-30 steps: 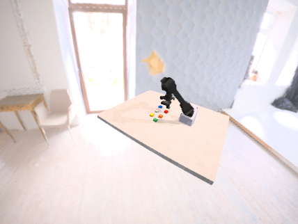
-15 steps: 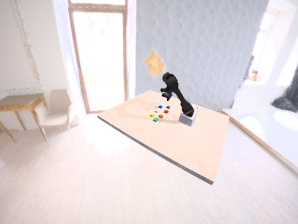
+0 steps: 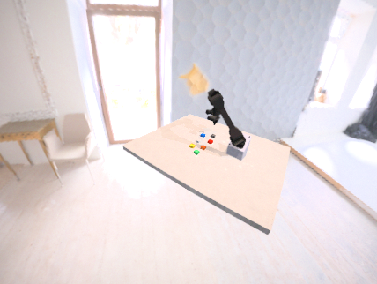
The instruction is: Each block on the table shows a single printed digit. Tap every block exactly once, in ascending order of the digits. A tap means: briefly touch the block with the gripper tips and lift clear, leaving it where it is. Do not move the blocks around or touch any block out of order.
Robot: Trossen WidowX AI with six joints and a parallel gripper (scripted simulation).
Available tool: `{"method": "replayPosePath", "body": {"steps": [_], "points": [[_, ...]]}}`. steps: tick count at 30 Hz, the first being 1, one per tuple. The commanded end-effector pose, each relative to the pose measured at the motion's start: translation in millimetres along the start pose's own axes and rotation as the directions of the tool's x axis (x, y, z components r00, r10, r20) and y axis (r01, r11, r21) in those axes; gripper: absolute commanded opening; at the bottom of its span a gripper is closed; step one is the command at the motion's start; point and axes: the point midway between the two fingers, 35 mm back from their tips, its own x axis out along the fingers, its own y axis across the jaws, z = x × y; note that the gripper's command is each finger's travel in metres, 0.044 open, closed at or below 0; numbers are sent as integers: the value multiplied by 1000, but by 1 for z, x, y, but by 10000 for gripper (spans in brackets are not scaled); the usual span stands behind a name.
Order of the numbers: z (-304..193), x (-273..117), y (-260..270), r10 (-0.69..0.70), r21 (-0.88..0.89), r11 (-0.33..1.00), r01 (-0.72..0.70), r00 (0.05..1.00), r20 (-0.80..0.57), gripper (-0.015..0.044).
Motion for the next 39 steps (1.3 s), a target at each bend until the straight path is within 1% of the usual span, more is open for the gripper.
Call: {"method": "replayPosePath", "body": {"steps": [1,3,9,28,33,36,39], "points": [[-2,58,3,19,5,1000,-19,1000,-14,20],[-4,71,4,21,5,1000,-21,1000,-15,20],[-4,72,4,21,5,1000,-21,1000,-15,20],[-4,101,5,23,5,1000,-22,1000,-14,20],[-4,101,5,23,5,1000,-23,1000,-14,20],[-4,74,4,21,5,1000,-21,1000,-15,20],[-4,71,4,21,5,1000,-21,1000,-15,20]]}}
